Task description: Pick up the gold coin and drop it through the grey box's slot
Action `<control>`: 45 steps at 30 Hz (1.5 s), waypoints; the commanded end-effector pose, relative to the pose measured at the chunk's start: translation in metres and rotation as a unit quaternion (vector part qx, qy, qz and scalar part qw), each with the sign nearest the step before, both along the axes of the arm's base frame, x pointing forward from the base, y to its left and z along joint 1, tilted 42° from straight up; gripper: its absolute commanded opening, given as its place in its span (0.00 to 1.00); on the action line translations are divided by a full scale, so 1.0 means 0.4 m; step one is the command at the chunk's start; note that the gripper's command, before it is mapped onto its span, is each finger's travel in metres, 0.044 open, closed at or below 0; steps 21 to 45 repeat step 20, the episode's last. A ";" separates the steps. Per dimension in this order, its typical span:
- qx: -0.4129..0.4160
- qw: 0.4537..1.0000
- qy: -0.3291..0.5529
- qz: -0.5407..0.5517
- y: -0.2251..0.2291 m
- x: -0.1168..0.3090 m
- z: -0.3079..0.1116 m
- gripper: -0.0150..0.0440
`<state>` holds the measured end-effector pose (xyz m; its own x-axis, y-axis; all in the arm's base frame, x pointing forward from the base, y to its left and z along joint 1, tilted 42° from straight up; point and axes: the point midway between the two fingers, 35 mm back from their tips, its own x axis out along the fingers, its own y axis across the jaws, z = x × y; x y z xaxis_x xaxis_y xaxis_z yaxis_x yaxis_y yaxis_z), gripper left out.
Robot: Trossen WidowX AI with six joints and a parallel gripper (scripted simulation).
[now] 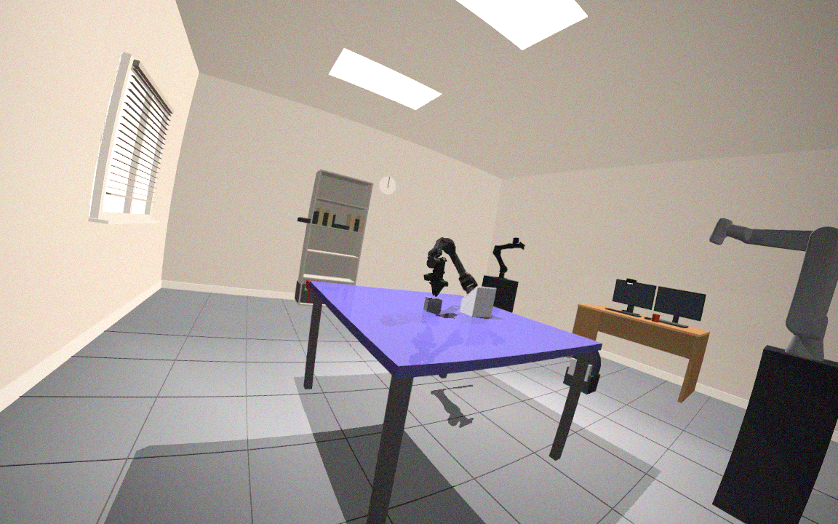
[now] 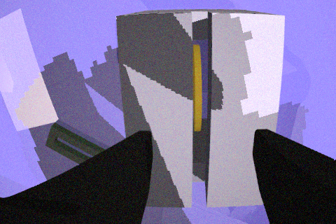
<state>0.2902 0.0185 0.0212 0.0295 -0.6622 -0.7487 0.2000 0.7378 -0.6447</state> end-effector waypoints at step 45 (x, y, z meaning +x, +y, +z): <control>-0.003 1.000 0.002 0.001 0.098 -0.014 0.114 1.00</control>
